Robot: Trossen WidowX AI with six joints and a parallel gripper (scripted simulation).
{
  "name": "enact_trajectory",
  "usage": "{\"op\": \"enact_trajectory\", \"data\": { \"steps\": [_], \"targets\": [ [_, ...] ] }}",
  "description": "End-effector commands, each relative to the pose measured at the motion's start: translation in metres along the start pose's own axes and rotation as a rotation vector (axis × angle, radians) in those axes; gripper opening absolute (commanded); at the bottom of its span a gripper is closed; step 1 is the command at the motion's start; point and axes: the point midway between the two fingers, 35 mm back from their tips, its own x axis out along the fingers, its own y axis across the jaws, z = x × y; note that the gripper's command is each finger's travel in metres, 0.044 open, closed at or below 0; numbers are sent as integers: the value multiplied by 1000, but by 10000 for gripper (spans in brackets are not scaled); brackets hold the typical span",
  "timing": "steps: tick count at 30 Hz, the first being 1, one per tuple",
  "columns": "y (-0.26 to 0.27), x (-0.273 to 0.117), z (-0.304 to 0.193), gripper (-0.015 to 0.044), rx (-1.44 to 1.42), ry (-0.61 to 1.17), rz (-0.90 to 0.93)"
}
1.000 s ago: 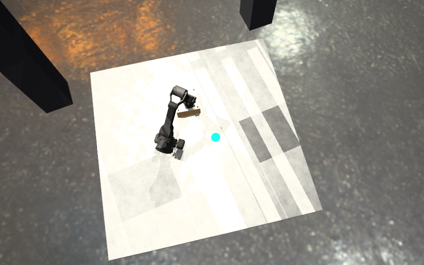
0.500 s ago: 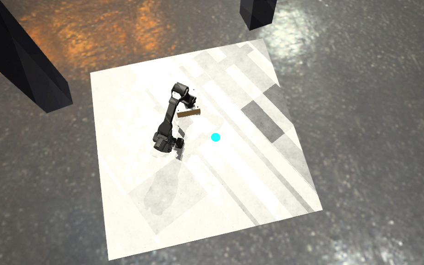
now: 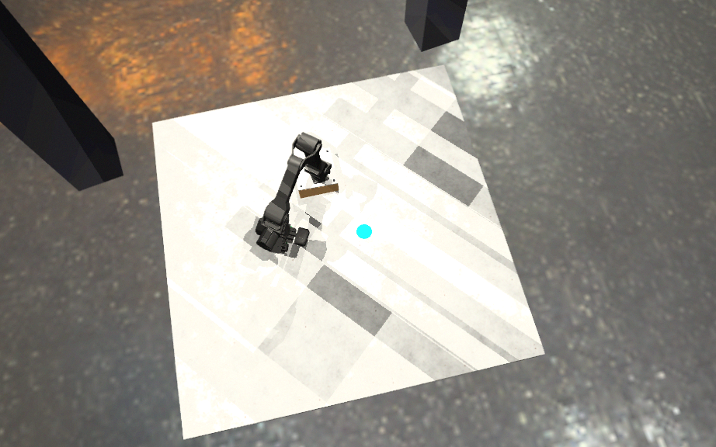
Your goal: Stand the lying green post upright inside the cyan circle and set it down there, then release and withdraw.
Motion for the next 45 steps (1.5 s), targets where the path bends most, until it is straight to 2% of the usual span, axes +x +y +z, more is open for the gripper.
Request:
{"op": "enact_trajectory", "data": {
  "steps": [1, 8, 45],
  "targets": [
    [1, -14, -1, 23, -5, -1, 3],
    [1, -34, -5, 23, -5, -1, 3],
    [106, -41, -17, 23, -552, 1, 4]
  ]
}}
